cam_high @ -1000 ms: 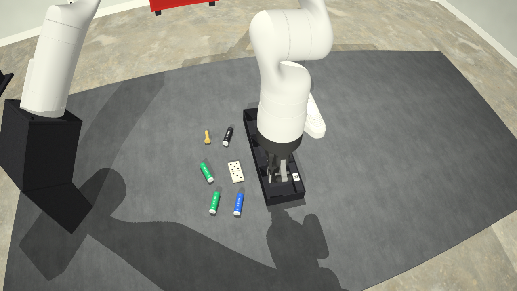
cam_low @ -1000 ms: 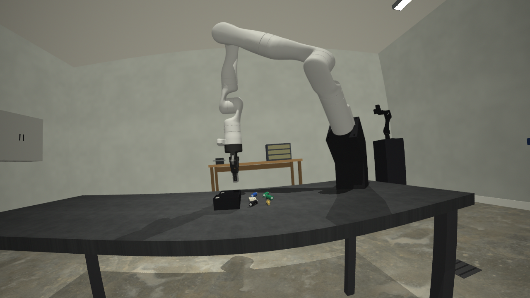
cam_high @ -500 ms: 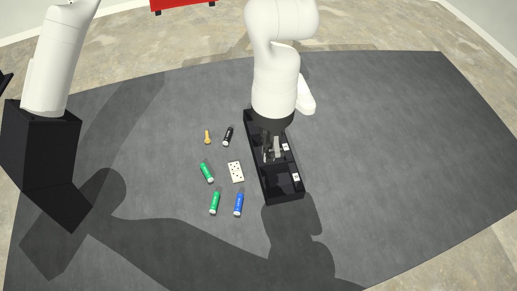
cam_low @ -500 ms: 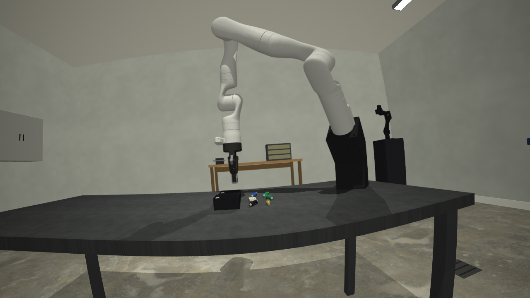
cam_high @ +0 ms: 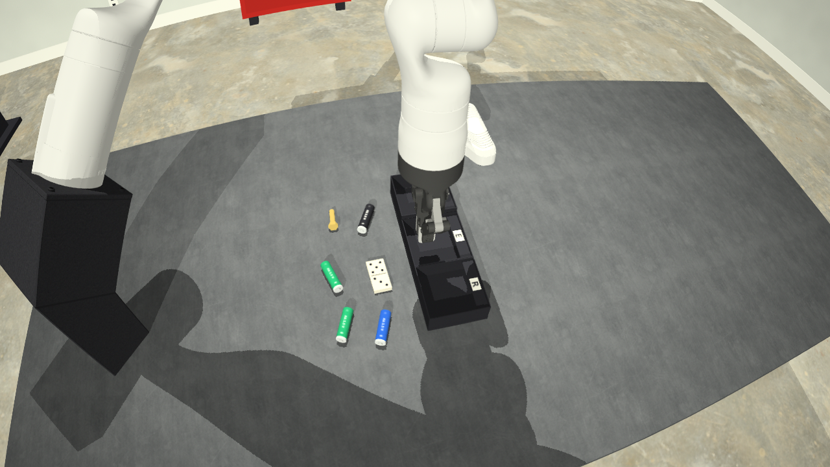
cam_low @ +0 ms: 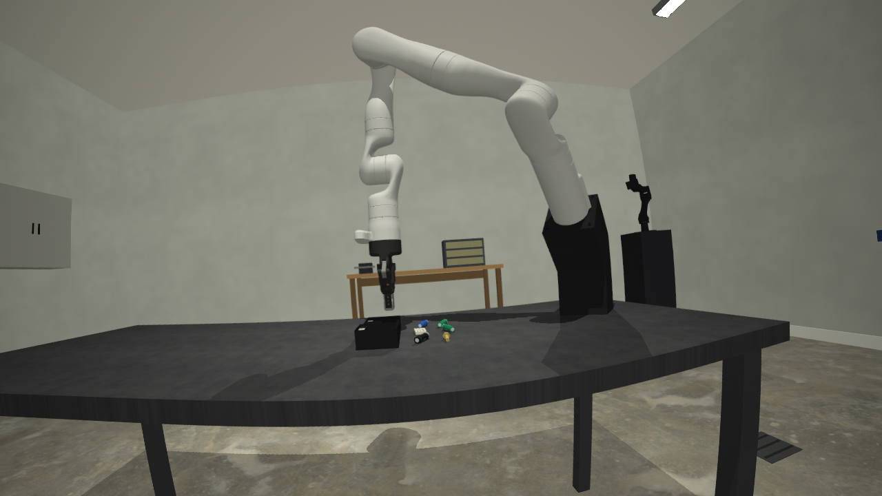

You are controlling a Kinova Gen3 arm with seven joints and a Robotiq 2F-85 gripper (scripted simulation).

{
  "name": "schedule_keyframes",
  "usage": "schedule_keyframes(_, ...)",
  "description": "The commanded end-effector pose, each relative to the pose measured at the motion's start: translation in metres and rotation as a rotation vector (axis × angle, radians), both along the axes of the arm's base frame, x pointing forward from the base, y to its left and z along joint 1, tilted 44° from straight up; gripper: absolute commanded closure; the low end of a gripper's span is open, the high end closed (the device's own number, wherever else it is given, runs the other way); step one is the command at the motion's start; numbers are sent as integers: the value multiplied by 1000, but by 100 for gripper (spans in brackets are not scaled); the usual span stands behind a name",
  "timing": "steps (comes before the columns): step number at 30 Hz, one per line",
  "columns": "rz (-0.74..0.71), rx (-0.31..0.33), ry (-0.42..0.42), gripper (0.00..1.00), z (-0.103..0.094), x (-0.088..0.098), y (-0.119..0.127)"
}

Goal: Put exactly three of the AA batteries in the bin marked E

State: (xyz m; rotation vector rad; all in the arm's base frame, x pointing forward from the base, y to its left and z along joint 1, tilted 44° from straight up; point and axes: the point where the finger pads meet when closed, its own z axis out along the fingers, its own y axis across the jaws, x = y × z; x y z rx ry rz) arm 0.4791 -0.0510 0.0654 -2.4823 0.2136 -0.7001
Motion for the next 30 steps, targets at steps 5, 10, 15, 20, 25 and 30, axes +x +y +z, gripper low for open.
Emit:
schedule_keyframes(5,-11,2,2,91,-16,11,6)
schedule_keyframes(10,-6,-1,-1,91,-25,18,13)
schedule_keyframes(15,-4,-1,-2,91,-31,22,17)
schedule_keyframes(20,1,-2,-1,91,-33,21,19)
schedule_keyframes(25,-4,5,3,91,-32,21,19)
schedule_keyframes(30,-4,5,3,91,-32,21,19)
